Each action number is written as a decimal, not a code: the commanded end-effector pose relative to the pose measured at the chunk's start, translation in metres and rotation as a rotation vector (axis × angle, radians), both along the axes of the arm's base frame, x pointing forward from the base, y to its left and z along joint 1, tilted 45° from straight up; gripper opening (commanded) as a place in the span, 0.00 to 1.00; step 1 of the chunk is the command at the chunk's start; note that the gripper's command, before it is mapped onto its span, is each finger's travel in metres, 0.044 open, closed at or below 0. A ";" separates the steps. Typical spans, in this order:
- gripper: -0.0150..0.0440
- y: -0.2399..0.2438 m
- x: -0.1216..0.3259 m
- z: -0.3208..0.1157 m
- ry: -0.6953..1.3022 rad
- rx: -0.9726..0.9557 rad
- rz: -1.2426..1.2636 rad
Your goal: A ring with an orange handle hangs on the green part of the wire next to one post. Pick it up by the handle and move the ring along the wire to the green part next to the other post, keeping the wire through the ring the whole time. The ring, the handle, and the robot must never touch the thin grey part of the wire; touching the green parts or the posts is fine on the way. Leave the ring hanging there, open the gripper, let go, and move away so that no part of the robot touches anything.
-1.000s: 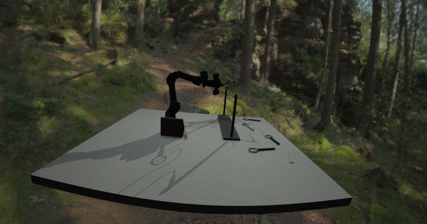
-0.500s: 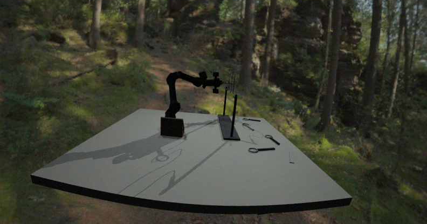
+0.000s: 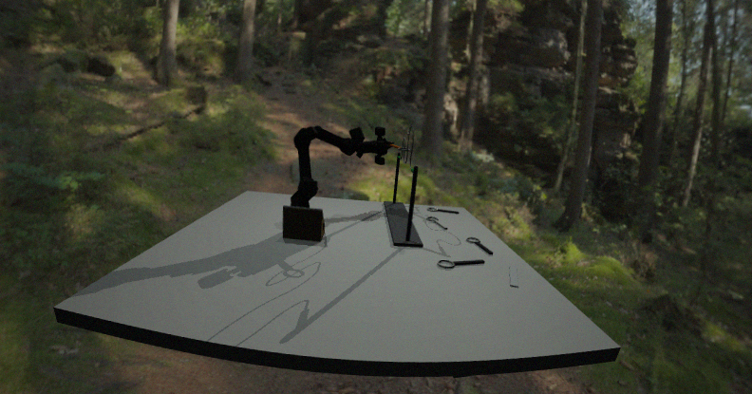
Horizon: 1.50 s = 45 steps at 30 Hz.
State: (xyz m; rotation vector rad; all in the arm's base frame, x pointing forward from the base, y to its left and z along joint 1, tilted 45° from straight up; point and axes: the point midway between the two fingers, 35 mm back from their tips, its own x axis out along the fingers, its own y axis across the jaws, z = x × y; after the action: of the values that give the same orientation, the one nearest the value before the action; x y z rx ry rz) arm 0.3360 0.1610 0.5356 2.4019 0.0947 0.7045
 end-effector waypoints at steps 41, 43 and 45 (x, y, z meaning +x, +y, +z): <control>0.00 0.062 0.007 -0.112 -0.003 -0.811 -0.036; 0.00 0.063 0.007 -0.119 -0.003 -0.861 -0.037; 0.00 0.063 0.007 -0.126 -0.004 -0.911 -0.039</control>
State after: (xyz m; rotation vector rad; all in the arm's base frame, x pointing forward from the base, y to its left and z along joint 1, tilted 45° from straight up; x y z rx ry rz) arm 0.3442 0.2236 0.4213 1.6080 0.2780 0.5074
